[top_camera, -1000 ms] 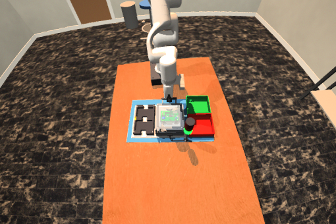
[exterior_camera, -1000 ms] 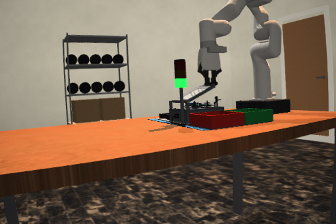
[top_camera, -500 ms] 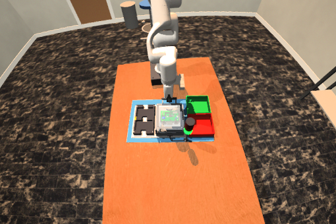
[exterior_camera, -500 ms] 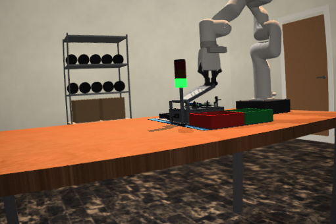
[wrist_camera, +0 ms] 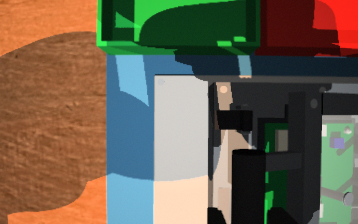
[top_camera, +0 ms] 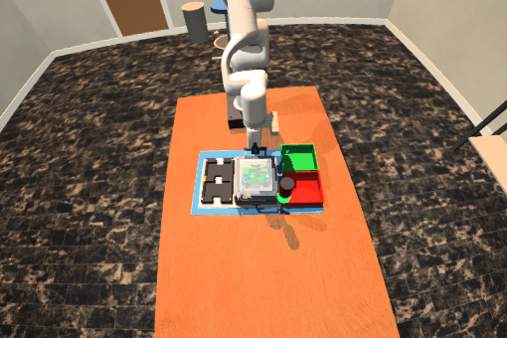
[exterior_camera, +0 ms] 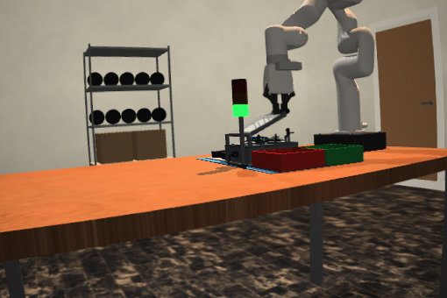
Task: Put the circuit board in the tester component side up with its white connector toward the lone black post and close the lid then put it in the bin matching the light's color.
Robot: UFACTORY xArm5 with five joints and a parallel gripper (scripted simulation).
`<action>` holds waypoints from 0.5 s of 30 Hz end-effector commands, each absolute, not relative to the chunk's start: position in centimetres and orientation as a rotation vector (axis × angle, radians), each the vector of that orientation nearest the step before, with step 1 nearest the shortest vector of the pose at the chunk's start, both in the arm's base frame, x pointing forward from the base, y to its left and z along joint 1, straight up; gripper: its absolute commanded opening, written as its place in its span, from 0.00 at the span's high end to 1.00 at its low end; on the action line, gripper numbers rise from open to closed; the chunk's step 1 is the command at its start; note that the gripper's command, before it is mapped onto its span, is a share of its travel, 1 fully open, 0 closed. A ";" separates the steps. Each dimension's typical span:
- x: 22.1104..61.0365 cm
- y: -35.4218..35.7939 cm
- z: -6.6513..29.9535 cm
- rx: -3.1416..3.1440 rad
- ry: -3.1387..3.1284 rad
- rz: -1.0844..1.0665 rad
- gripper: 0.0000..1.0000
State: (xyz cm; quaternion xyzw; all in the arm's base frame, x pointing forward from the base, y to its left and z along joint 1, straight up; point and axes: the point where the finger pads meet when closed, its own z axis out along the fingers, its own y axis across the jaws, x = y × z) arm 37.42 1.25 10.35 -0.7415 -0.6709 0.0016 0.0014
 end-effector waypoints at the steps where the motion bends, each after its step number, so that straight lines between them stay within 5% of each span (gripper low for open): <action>1: 37.5 1.3 10.5 -2.329 -2.108 0.001 0.72; 15: 37.5 1.3 10.2 -2.329 -2.108 0.001 0.72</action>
